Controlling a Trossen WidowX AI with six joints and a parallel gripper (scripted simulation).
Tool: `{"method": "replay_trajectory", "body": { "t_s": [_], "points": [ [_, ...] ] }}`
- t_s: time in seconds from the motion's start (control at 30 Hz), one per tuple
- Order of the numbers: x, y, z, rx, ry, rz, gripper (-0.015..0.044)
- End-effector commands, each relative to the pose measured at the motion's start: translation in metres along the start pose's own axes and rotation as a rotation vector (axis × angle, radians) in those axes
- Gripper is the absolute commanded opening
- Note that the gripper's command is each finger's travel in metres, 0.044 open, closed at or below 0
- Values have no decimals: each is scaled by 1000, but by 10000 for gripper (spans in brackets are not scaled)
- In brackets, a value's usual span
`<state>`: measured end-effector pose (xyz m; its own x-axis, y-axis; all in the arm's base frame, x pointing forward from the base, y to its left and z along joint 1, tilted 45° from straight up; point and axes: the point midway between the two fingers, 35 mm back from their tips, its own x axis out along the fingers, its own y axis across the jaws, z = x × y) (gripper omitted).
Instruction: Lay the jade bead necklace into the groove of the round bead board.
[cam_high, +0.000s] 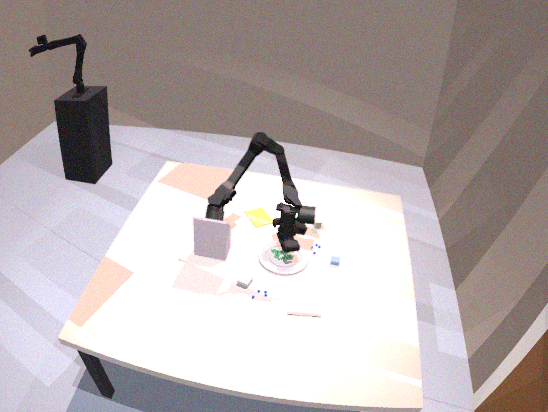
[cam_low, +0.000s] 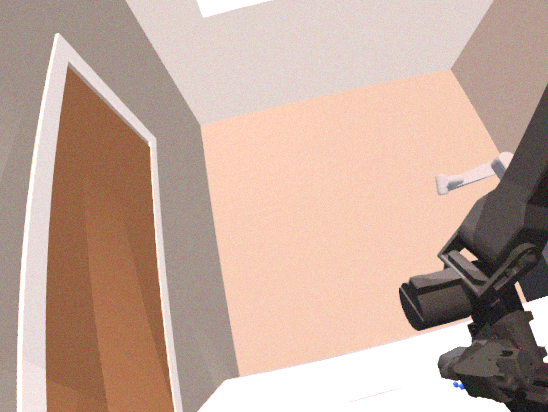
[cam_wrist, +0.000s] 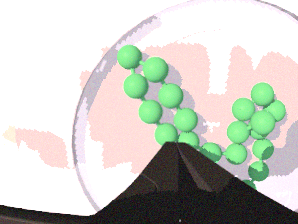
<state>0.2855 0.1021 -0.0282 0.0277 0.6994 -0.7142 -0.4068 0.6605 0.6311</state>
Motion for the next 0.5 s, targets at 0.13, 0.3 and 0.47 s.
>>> {"method": "replay_trajectory", "body": {
  "t_s": [0.13, 0.3, 0.47],
  "points": [
    [-2, 0, 0, 3, 3, 1, 53],
    [-9, 0, 0, 12, 12, 7, 184],
    [-9, 0, 0, 12, 12, 7, 315]
  ]
}}
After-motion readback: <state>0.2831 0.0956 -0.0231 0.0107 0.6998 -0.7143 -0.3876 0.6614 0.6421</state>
